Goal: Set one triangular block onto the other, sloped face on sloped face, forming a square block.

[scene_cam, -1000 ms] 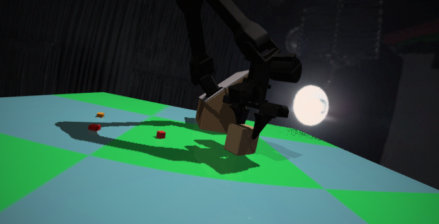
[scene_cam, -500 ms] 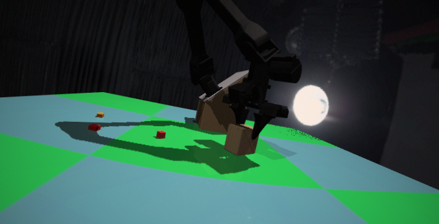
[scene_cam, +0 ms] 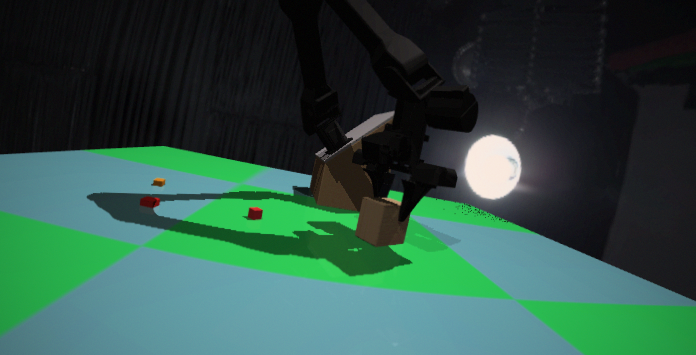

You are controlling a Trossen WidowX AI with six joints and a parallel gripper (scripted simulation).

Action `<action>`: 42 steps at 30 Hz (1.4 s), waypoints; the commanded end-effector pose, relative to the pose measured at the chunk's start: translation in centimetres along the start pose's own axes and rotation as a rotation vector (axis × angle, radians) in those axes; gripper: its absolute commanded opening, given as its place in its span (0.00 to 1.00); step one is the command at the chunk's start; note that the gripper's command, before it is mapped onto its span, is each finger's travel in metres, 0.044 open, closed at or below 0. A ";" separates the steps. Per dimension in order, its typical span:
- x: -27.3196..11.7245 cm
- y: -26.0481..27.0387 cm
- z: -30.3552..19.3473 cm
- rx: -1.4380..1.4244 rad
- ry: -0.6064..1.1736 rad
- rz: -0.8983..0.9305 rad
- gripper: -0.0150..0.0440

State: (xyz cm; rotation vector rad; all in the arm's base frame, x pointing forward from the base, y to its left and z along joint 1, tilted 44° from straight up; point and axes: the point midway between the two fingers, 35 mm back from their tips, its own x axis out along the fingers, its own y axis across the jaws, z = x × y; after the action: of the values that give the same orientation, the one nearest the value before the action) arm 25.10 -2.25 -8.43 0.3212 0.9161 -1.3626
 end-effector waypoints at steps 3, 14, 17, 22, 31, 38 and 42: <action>0.1 0.0 0.1 -0.002 -0.004 0.000 0.25; 0.0 0.0 0.0 0.000 0.000 0.000 0.34; 0.0 0.0 0.0 0.000 0.000 0.000 0.48; 0.0 0.0 0.0 0.000 0.000 0.000 0.70; 0.0 0.0 0.0 0.000 0.000 0.000 1.00; -0.2 0.1 0.0 -0.001 0.001 0.000 1.00; -5.2 0.7 -0.1 -0.002 0.008 0.005 1.00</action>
State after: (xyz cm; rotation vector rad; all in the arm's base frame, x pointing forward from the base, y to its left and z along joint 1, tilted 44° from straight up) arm 25.09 -1.19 -7.29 0.3078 0.9290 -1.3745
